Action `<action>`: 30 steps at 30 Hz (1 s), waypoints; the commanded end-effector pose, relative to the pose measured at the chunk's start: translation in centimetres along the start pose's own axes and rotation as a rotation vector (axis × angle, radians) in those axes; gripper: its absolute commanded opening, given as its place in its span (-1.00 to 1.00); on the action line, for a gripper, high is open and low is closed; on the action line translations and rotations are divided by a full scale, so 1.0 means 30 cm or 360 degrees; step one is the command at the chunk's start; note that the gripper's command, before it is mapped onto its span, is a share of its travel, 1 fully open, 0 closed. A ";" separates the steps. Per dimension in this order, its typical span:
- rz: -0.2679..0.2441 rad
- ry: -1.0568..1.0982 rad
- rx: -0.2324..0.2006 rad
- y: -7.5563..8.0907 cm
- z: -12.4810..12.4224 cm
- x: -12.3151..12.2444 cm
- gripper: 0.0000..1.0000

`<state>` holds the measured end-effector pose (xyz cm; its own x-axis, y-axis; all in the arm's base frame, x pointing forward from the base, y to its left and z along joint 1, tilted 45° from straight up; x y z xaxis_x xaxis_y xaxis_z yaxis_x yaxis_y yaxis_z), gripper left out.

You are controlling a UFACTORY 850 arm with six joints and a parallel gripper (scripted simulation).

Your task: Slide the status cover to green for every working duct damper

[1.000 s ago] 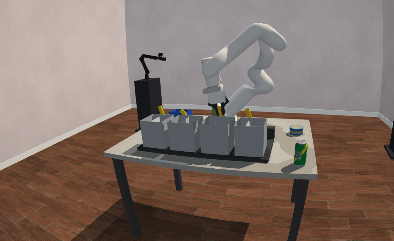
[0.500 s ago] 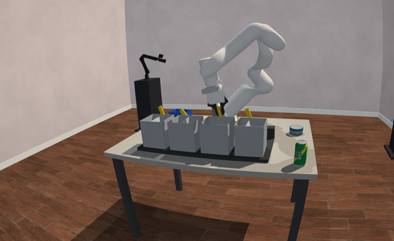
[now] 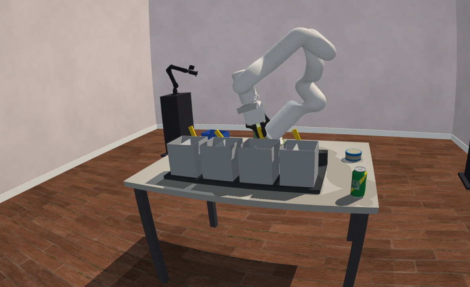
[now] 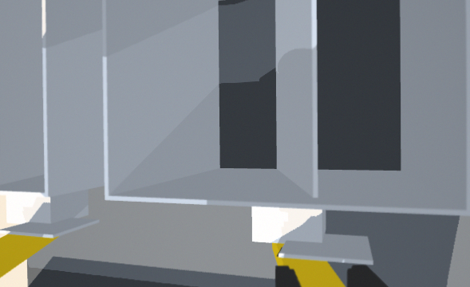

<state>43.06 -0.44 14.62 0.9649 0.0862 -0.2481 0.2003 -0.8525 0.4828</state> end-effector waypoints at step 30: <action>-0.0097 0.0002 0.0393 -0.016 0.138 0.036 -0.62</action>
<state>43.23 -1.87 11.21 0.9541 0.1331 -0.2682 0.2100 -0.9360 0.2826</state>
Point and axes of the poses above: the point where the finger pads meet when closed, its own y axis back along the fingers, its own z axis across the jaws, x = y × z, the point moved 7 cm from there along y, back along the fingers, and after that the axes turned 14 degrees about -y, right-handed, at the moved point
